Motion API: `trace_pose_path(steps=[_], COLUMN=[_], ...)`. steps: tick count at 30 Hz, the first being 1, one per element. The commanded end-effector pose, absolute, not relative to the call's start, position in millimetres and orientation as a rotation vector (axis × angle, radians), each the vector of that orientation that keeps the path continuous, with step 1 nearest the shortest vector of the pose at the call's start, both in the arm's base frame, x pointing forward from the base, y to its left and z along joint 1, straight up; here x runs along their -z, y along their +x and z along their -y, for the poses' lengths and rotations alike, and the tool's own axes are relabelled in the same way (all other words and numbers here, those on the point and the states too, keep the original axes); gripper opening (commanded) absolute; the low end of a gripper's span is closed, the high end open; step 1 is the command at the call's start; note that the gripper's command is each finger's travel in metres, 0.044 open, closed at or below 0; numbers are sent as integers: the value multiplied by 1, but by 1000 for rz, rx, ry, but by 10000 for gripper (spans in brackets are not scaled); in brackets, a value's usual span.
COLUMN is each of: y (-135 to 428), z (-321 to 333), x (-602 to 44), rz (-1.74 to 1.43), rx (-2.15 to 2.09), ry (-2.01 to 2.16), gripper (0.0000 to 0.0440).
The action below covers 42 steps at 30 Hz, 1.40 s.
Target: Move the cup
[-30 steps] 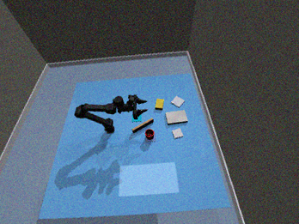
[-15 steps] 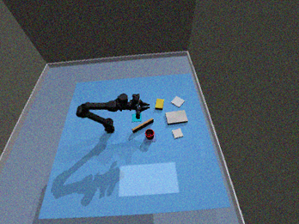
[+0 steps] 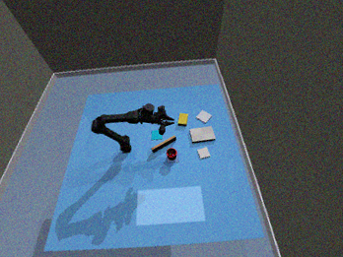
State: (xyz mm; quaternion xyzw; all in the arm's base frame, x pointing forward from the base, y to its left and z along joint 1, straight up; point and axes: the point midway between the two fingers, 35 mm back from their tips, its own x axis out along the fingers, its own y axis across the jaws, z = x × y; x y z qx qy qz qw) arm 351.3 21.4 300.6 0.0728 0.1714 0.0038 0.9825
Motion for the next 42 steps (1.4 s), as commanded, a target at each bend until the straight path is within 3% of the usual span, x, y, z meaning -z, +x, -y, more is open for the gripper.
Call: trace_pose_path(steps=[1, 42], y=[354, 361], z=[-24, -31], x=[-297, -225], rz=[-390, -1060], rx=[-1, 101], ry=[165, 136], gripper=[94, 104])
